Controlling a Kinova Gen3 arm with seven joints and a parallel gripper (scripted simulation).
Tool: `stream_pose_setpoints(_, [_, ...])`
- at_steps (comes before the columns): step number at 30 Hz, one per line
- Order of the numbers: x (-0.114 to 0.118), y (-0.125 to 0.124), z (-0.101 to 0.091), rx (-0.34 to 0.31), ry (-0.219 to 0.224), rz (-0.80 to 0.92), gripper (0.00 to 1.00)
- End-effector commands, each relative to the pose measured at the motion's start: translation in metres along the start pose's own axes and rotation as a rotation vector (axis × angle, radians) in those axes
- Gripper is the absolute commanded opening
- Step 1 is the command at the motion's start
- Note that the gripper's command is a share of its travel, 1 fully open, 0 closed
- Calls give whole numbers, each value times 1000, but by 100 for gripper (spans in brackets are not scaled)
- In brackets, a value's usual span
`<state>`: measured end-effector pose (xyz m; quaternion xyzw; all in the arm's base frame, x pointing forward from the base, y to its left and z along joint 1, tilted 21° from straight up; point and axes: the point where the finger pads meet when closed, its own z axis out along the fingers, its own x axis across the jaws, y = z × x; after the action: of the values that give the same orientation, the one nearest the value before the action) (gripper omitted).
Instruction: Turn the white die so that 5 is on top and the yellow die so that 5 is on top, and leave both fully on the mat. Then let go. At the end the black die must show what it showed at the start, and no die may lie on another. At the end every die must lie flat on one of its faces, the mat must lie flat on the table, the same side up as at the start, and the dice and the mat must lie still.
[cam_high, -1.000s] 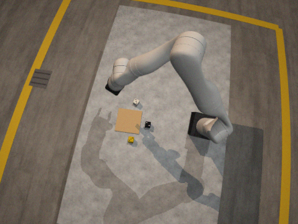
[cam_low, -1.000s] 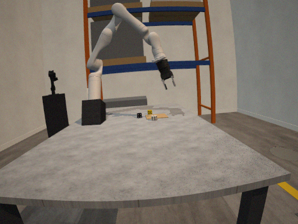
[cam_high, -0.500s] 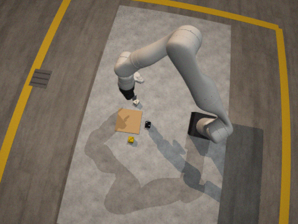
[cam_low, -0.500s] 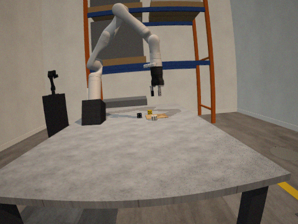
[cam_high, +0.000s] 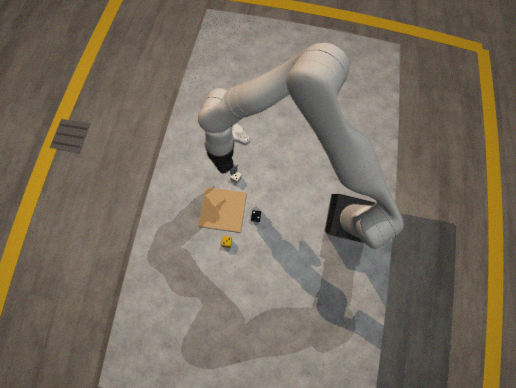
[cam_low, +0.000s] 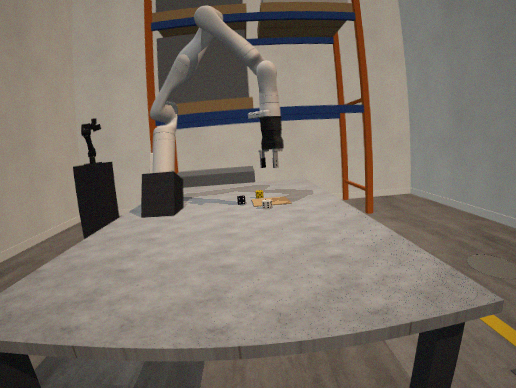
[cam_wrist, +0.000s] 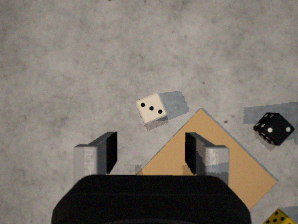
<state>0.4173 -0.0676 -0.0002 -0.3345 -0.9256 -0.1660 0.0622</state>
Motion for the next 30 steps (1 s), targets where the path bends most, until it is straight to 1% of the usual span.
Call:
stream_pose_setpoints(1, [0,-2,0,-1,5,19,100])
stream_pose_setpoints(6, [0,-2,1,-1,5,19,100])
stream_pose_setpoints(9, [1,-2,8,-1,5,19,100])
stream_pose_setpoints(13, [1,-2,30,-1,5,19,100])
stream_pose_setpoints(19, [2,-3,74,-1,5,19,100])
stream_pose_setpoints(21, [2,-3,74,-1,5,19,100])
stream_pose_setpoints(24, [2,-3,90,-1,5,19,100])
stream_pose_setpoints(26, [3,-3,97,-1,5,19,100])
stream_pose_setpoints(30, [3,-3,100,-1,5,19,100])
